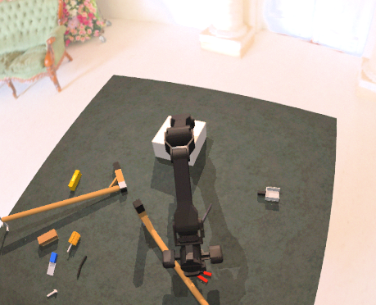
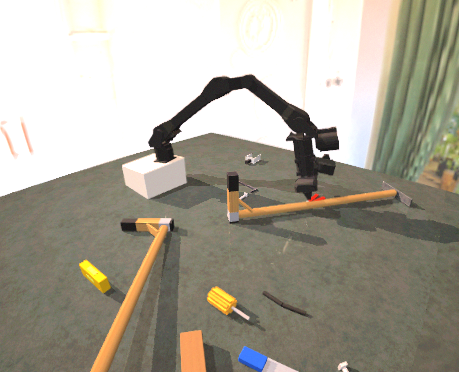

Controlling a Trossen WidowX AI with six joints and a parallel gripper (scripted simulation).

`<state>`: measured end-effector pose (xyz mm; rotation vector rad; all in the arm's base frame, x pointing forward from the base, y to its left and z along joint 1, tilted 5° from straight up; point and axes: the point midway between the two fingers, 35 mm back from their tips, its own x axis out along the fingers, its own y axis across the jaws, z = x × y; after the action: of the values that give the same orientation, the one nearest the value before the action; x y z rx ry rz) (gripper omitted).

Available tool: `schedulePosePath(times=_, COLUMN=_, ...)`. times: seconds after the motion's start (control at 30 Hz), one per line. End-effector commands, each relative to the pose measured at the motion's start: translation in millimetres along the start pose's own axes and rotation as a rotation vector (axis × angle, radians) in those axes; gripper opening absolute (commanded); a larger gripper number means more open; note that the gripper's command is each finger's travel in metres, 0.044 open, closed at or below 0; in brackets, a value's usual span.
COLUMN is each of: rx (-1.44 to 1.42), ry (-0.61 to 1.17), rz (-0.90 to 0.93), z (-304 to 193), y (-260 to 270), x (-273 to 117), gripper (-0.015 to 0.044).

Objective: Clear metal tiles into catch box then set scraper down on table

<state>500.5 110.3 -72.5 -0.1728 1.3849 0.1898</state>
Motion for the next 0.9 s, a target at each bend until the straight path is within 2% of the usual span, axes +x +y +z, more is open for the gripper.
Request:
schedulePosePath(times=0.0, rx=-0.002, ry=0.001, rz=0.001, z=2.9, y=-4.8, x=2.3, gripper=0.0000)
schedulePosePath(times=0.87, rx=-0.003, ry=-0.007, rz=-0.002, z=17.1, y=-26.8, x=4.6, gripper=0.0000)
